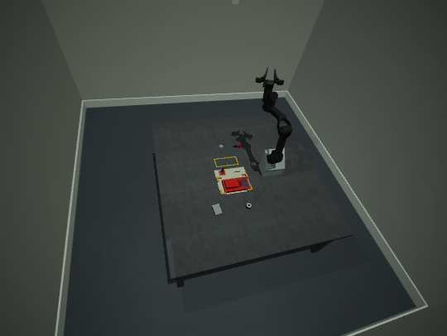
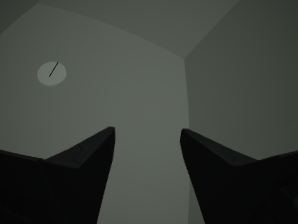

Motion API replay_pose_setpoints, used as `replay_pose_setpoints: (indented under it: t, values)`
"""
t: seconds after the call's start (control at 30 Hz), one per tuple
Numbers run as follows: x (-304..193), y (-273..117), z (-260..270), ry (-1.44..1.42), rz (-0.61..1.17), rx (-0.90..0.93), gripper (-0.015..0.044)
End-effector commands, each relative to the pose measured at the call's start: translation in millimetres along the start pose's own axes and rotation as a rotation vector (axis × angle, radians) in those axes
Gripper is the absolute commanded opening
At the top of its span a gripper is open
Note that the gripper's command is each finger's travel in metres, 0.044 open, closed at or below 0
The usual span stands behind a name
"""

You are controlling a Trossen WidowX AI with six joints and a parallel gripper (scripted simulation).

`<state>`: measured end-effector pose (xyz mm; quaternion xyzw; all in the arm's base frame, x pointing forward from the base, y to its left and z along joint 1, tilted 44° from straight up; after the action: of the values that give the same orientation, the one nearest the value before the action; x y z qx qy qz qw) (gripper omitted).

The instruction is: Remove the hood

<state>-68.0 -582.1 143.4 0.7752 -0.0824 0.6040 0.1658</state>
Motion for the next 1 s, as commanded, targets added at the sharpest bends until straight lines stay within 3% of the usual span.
replay_pose_setpoints:
  t: [0.0, 0.27, 0.6, 0.97]
  values:
    - [0.1, -0.3, 1.4, 0.0, 0.001, 0.004, 0.0246]
    - [4.3, -33.4, 96.9, -0.014, 0.106, 0.277, 0.044]
    - [18.3, -136.2, 234.4, 0.009, 0.31, 0.743, 0.044]
    - [34.3, -302.1, 315.3, -0.036, 0.602, 1.213, 0.044]
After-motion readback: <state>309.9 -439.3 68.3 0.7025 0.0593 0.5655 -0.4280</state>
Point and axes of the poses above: the point midway between the two fingers, 35 mm back from their tips, its own y axis out along the fingers, its own z axis across the jaws, x = y × z, the point moved 1 cm from there along -y, back along the fingers, and after that the axes turned 5 degrees about y, right-handed, at the moved point
